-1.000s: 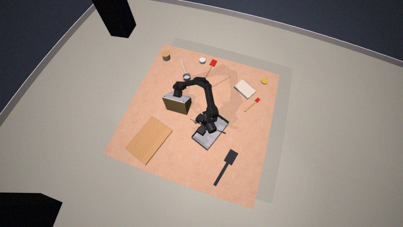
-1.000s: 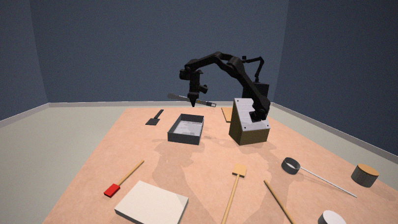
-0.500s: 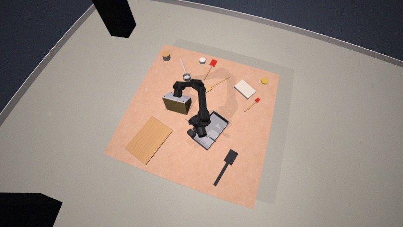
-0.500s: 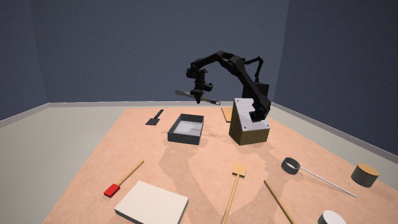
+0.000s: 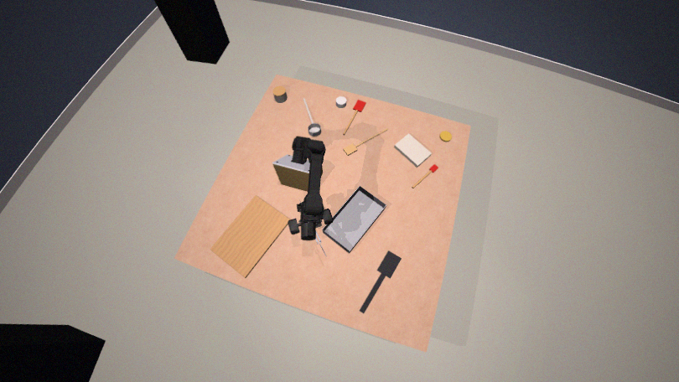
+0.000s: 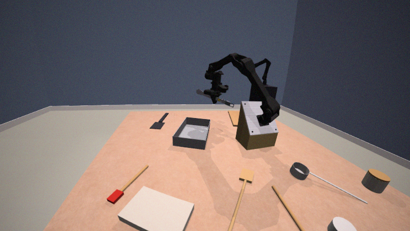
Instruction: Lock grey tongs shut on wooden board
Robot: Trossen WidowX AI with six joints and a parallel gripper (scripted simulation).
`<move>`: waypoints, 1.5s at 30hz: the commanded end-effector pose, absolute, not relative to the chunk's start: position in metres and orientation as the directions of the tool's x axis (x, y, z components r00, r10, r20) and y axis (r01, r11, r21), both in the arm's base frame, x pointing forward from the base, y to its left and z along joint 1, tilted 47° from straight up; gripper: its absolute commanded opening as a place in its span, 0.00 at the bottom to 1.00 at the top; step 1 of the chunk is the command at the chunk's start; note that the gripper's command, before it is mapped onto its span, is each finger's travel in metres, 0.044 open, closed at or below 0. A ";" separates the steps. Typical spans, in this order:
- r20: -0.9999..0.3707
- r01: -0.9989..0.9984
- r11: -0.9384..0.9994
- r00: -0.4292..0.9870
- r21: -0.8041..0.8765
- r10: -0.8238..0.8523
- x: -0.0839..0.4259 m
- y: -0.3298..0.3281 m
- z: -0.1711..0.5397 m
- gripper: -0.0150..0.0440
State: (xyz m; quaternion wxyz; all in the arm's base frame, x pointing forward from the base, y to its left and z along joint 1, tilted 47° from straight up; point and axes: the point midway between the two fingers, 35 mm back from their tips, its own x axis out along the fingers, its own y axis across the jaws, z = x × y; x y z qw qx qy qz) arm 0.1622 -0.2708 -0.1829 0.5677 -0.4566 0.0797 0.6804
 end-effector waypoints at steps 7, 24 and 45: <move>-0.714 -0.950 -0.177 0.064 -0.258 0.698 0.103 -0.285 -0.207 0.00; -0.718 -0.776 -0.419 0.063 -0.472 0.693 0.086 -0.289 -0.207 0.00; -0.725 -0.212 -0.701 0.061 -0.681 0.686 0.055 -0.293 -0.207 0.00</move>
